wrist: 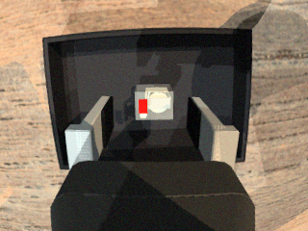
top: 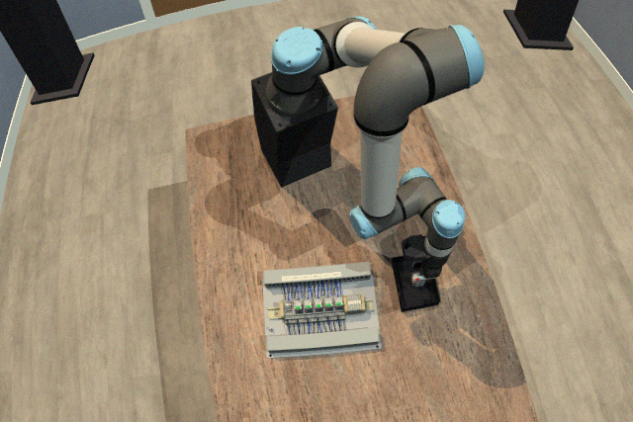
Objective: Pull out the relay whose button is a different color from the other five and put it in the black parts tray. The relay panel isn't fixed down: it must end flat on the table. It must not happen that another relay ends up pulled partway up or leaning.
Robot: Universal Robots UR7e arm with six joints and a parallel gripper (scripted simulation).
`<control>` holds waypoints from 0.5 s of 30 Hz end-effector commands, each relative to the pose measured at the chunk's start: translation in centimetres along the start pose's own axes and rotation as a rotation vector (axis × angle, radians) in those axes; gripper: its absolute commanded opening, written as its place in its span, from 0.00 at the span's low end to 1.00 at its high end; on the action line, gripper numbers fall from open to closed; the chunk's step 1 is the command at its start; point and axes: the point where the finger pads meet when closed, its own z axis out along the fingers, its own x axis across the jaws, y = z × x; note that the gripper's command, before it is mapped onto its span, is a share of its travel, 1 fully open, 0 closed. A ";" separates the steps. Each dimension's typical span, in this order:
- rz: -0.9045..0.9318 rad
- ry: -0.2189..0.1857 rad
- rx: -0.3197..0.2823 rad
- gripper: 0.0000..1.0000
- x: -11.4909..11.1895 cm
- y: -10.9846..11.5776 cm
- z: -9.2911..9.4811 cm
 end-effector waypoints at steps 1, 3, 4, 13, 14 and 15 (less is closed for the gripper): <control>0.000 -0.002 -0.001 0.98 -0.1 0.0 -1.7; 0.000 -0.002 -0.001 0.98 -0.1 0.0 -2.7; 0.000 -0.002 -0.001 0.98 -0.1 0.0 -3.2; 0.000 -0.002 -0.001 0.98 -0.1 0.0 -6.9; 0.000 -0.002 -0.001 0.98 -0.1 0.0 -6.9; 0.000 -0.002 -0.001 0.98 -0.1 0.0 -7.1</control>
